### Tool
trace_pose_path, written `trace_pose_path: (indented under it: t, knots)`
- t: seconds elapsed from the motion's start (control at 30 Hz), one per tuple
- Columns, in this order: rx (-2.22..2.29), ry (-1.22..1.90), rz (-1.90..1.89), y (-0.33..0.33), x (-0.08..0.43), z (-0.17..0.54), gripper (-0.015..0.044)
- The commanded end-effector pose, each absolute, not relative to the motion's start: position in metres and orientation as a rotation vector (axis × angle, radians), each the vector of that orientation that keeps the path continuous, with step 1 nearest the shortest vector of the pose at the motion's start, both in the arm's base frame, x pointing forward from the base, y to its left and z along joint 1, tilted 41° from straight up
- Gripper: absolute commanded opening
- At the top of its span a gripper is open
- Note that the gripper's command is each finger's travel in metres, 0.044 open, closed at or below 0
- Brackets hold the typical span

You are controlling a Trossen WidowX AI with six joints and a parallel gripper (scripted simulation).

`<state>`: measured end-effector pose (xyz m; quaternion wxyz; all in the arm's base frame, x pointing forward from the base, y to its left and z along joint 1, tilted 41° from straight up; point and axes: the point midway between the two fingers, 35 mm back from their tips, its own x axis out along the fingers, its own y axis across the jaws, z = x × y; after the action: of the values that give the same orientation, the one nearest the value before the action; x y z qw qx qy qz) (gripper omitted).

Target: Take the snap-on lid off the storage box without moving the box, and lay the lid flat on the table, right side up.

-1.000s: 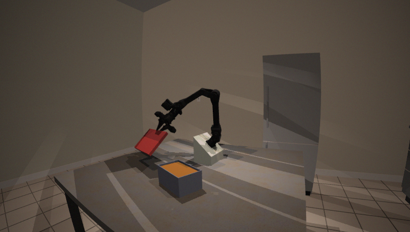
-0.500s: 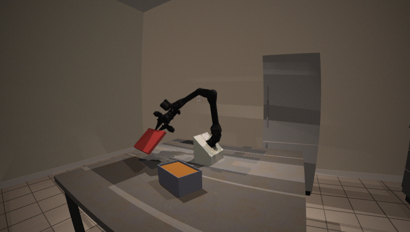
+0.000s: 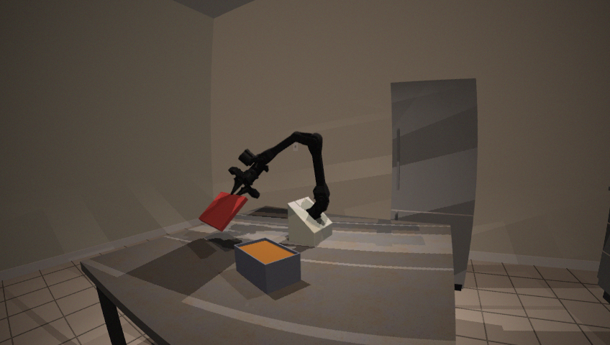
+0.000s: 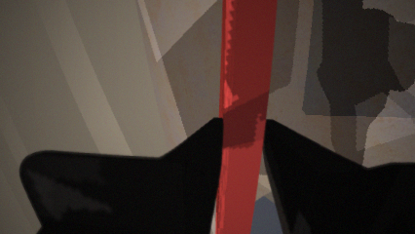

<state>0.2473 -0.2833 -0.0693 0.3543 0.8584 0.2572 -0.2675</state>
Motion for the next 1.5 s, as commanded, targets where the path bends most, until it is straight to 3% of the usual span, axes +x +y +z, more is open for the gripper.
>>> trace_pose_path:
  t: [0.0, 1.47]
  knots:
    - [2.22, 0.658, -0.681, -0.281, 0.248, -0.071, 0.0]
    - [2.22, 0.657, -0.68, -0.258, 0.248, -0.099, 0.0]
